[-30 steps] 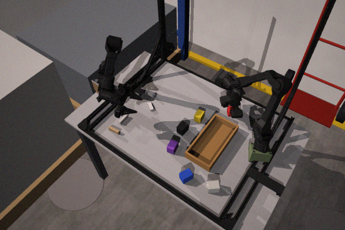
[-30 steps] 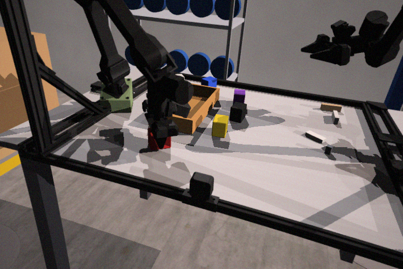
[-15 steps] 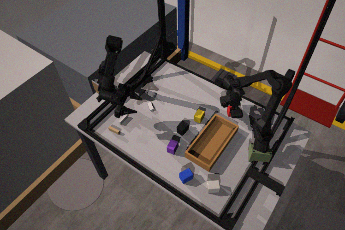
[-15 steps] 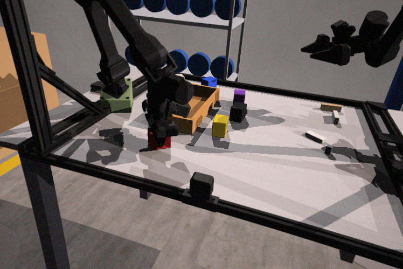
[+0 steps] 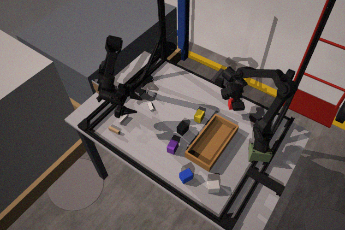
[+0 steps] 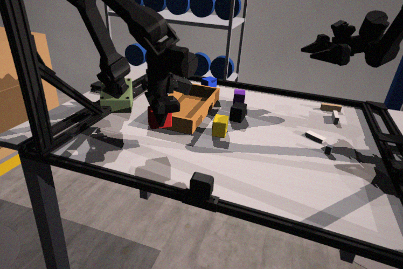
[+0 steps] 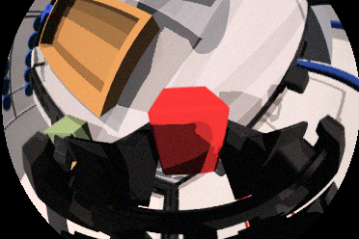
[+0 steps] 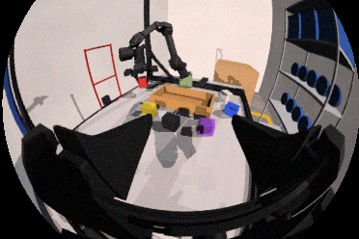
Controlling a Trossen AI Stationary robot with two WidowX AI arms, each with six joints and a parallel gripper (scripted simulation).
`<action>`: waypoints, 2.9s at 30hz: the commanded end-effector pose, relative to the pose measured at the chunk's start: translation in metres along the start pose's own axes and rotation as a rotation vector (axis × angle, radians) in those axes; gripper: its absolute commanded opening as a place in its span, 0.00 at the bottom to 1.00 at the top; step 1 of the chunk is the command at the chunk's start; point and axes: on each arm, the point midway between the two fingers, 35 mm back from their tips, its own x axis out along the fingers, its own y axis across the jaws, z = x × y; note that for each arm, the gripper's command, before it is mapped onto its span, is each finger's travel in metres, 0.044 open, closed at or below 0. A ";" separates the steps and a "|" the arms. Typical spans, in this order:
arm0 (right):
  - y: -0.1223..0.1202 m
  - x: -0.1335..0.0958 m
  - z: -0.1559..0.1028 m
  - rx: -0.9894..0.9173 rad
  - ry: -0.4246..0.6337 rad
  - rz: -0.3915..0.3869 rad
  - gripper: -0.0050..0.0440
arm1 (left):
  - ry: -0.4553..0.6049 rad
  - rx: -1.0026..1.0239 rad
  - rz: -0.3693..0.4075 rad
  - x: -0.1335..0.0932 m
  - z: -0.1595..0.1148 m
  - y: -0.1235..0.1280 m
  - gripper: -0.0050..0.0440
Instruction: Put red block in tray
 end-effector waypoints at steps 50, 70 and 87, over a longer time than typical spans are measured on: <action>0.000 0.000 0.000 0.004 0.001 0.002 0.92 | -0.012 -0.037 0.052 -0.007 0.121 0.116 0.10; 0.000 0.000 0.000 0.004 0.001 0.002 0.92 | 0.001 -0.002 0.006 -0.011 0.144 0.182 0.10; 0.000 0.000 0.000 0.004 0.001 0.002 0.92 | 0.001 0.006 -0.010 0.027 0.147 0.196 0.10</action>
